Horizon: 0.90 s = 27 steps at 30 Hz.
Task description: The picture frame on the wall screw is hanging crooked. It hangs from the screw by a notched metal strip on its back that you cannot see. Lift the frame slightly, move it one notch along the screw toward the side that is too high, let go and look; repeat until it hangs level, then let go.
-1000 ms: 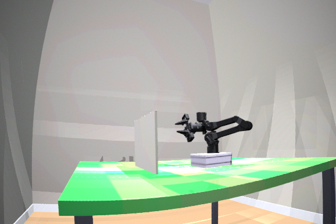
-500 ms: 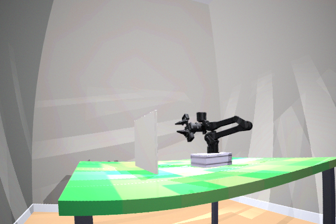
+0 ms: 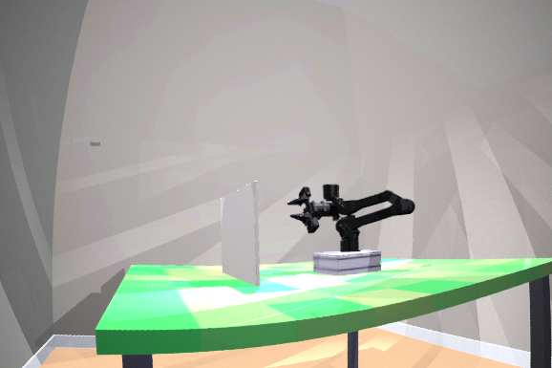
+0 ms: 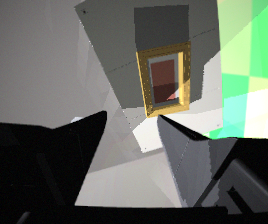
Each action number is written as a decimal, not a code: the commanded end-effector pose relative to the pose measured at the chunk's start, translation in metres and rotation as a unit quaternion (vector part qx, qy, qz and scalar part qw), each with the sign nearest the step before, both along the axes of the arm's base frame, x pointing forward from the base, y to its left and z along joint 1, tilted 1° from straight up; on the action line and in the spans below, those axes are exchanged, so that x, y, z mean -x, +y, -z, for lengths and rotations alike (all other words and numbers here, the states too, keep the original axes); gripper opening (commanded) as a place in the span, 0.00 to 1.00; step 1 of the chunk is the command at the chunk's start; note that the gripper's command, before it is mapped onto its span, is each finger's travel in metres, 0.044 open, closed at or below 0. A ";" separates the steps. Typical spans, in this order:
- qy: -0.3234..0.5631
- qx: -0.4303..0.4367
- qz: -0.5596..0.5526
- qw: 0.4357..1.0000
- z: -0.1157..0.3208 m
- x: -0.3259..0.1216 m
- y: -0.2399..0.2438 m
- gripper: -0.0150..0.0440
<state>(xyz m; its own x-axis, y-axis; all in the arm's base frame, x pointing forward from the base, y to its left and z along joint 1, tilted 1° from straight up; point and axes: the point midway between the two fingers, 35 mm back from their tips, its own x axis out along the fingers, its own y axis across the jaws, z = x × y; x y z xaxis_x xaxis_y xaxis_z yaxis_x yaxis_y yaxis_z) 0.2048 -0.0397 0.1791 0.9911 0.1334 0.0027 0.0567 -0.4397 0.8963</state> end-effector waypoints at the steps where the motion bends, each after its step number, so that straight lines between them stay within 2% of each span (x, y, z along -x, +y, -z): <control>1: 0.001 -0.003 -0.002 1.000 0.001 0.000 0.001 0.69; 19: 0.000 0.001 0.000 1.000 0.000 -0.001 0.000 0.69; 27: -0.007 0.052 -0.002 0.999 0.006 -0.033 0.000 0.69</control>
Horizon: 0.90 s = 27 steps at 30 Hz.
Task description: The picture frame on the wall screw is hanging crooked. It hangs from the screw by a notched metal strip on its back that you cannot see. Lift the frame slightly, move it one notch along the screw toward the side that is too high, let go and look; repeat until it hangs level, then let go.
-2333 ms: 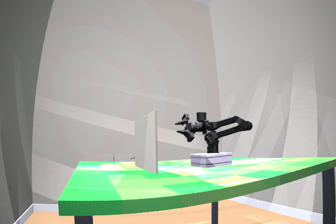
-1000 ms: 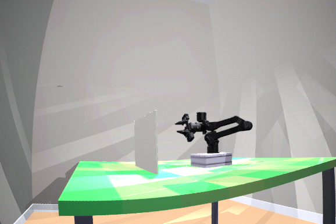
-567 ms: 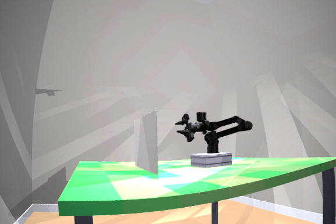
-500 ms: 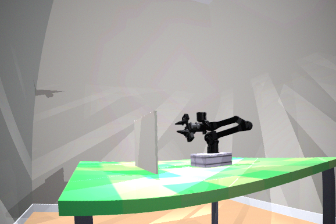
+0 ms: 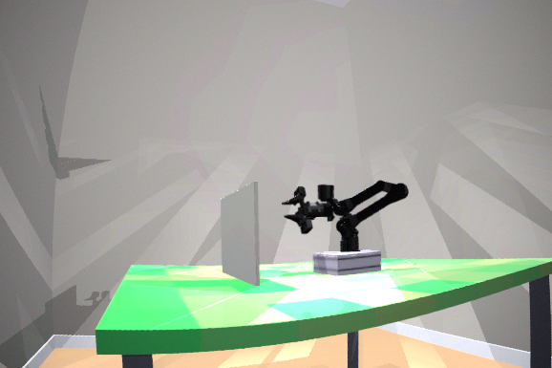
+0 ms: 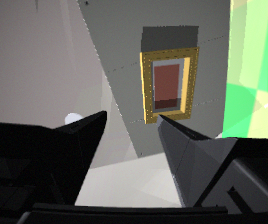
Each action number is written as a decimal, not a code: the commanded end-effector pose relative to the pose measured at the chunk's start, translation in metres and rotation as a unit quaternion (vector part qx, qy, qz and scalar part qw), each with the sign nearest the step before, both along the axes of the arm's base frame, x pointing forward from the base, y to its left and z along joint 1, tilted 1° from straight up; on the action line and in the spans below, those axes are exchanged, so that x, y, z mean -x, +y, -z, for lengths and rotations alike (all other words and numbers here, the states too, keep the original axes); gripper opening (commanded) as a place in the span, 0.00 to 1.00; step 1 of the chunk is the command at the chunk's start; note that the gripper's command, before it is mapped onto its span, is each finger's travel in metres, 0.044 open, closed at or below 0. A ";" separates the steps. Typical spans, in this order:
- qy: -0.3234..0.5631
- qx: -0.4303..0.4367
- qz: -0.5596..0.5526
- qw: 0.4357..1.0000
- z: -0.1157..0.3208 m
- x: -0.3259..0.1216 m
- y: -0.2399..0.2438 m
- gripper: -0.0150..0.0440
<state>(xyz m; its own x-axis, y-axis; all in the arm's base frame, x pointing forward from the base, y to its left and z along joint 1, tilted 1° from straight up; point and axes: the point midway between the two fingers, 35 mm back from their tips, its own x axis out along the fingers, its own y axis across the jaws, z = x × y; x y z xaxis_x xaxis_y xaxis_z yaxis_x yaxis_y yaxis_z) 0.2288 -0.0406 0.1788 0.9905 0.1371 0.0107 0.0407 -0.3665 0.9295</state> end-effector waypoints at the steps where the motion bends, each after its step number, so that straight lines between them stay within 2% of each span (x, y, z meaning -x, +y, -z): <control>1: 0.002 0.019 0.000 1.000 0.008 -0.013 0.002 0.69; 11: -0.006 0.087 -0.002 0.996 0.030 -0.050 0.027 0.69; 22: 0.003 0.093 -0.005 0.996 0.030 -0.048 0.036 0.69; 27: -0.001 0.093 -0.003 0.996 0.025 -0.067 0.037 0.69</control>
